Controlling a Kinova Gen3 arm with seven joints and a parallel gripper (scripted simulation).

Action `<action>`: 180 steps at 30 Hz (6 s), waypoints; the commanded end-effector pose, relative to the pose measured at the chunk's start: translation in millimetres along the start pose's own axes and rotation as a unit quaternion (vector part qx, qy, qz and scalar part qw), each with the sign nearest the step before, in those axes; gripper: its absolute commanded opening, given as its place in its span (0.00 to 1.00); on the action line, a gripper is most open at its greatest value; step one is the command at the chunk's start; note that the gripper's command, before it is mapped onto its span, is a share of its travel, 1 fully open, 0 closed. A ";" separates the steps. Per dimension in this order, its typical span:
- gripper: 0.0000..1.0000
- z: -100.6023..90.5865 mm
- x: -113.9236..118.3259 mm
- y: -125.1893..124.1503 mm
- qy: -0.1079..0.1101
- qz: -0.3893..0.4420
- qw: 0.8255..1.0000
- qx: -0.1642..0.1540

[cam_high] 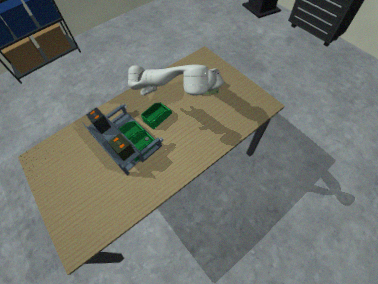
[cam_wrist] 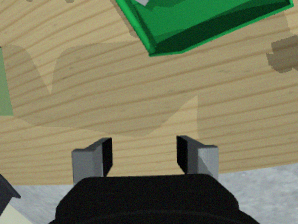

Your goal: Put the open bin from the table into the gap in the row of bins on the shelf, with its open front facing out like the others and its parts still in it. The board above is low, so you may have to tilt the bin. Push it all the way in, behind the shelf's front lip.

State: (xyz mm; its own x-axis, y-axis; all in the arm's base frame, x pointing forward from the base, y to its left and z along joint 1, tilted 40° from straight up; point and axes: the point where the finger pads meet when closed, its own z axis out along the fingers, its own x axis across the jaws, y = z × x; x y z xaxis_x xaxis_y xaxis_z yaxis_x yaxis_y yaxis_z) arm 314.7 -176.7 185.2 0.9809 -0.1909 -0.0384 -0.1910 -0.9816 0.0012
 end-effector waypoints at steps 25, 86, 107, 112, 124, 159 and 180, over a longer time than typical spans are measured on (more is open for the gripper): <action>1.00 -0.5 -4.5 -7.3 0.000 0.044 0.999 0.023; 1.00 -1.3 -12.7 -28.5 -0.007 0.125 0.989 0.075; 1.00 -2.2 -15.3 -36.1 -0.010 0.153 0.984 0.093; 1.00 -2.7 -14.3 -35.7 -0.009 0.153 0.984 0.093; 1.00 -3.3 -16.4 -41.3 -0.012 0.173 0.979 0.106; 1.00 -6.5 -16.9 -50.8 -0.016 0.210 0.969 0.130; 1.00 -9.3 -17.3 -58.3 -0.019 0.240 0.959 0.150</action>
State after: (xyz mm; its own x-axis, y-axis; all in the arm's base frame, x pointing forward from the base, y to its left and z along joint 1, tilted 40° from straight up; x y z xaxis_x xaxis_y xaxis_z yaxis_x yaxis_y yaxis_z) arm 309.6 -115.5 193.3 0.7875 -0.6005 -0.1389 -0.6144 -0.7468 -0.2545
